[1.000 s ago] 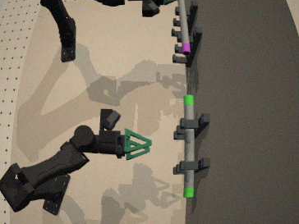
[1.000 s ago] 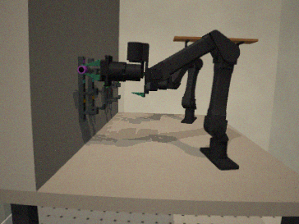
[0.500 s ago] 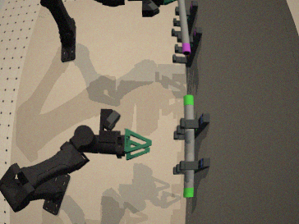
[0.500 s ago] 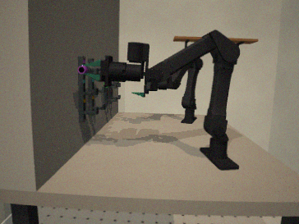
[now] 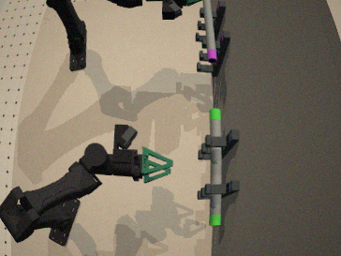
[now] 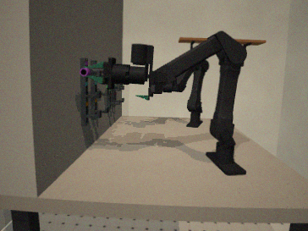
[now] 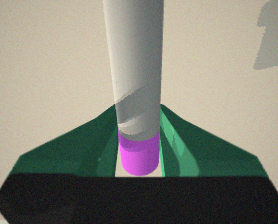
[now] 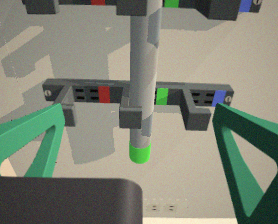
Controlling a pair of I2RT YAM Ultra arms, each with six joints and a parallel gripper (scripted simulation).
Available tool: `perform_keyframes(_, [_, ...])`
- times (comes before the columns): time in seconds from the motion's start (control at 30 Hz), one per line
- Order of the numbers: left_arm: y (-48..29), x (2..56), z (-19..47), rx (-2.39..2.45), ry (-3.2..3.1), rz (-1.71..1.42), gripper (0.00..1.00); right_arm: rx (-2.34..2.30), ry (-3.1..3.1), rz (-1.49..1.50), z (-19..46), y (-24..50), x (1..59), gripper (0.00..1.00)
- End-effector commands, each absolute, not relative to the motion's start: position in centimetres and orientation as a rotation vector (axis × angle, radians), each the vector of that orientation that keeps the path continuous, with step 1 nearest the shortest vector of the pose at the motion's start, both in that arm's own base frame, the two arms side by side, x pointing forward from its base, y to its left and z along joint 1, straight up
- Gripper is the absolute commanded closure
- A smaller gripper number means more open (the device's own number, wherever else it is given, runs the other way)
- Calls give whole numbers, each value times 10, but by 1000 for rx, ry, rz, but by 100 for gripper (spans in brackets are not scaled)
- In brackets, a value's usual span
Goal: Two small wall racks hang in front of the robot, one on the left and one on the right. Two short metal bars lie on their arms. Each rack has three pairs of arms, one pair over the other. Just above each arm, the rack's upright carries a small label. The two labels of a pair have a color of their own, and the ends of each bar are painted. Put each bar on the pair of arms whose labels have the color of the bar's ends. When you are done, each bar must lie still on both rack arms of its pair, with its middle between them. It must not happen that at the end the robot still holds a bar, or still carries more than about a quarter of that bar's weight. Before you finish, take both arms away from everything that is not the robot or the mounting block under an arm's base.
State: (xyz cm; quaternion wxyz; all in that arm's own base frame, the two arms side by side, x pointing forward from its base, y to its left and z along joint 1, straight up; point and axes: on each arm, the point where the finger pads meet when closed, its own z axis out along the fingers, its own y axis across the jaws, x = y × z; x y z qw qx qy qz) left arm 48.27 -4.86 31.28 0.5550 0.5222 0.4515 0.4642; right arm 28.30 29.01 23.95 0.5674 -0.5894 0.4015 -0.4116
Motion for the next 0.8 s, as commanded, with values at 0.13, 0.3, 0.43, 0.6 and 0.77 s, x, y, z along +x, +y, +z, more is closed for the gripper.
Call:
perform_keyframes(0.13, [-48, 485, 291, 1261, 1112, 1058, 89, -1351, 951, -954, 248, 285, 284, 0])
perform_keyframes(0.3, [-48, 485, 291, 1261, 1112, 1058, 78, -1351, 951, -954, 248, 285, 284, 0])
perform_keyframes(0.43, [-48, 485, 291, 1261, 1112, 1058, 69, -1351, 951, -954, 248, 285, 284, 0])
perform_keyframes(0.6, [-48, 485, 292, 1262, 1110, 1058, 63, -1351, 951, -954, 248, 285, 284, 0])
perform_keyframes(0.77, [-48, 485, 292, 1262, 1110, 1058, 51, -1351, 951, -954, 248, 285, 284, 0])
